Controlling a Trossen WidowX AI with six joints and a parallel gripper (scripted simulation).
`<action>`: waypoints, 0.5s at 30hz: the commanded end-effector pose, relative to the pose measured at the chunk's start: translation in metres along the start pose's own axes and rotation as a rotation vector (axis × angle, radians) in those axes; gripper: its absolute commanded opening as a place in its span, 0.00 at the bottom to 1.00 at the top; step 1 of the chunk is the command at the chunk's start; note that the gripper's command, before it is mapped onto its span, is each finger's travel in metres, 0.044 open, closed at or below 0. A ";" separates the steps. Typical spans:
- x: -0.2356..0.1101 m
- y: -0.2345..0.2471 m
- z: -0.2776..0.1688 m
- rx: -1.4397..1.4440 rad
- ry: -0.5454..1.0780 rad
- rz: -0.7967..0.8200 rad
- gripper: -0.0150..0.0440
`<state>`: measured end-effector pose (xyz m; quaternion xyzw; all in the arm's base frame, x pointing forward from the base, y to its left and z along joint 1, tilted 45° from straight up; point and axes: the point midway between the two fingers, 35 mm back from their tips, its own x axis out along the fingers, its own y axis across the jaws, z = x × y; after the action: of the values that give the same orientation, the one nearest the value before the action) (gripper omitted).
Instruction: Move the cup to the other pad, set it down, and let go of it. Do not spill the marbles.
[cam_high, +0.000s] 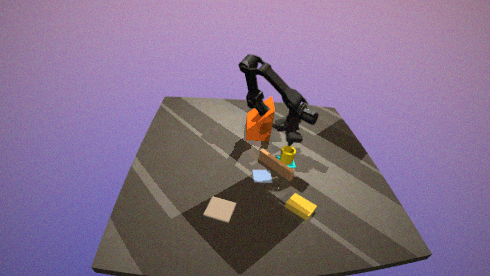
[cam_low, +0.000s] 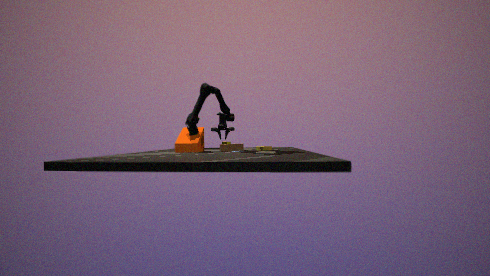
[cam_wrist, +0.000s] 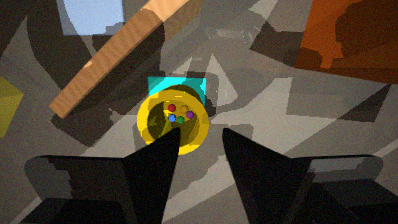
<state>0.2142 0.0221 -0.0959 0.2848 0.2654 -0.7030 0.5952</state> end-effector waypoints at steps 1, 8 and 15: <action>0.001 0.000 0.000 -0.001 -0.001 -0.001 0.68; -0.004 0.000 0.000 -0.001 0.000 -0.001 0.99; -0.038 0.001 0.000 0.002 0.006 -0.001 1.00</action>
<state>0.2160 0.0367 -0.0793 0.2789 0.2670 -0.7054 0.5944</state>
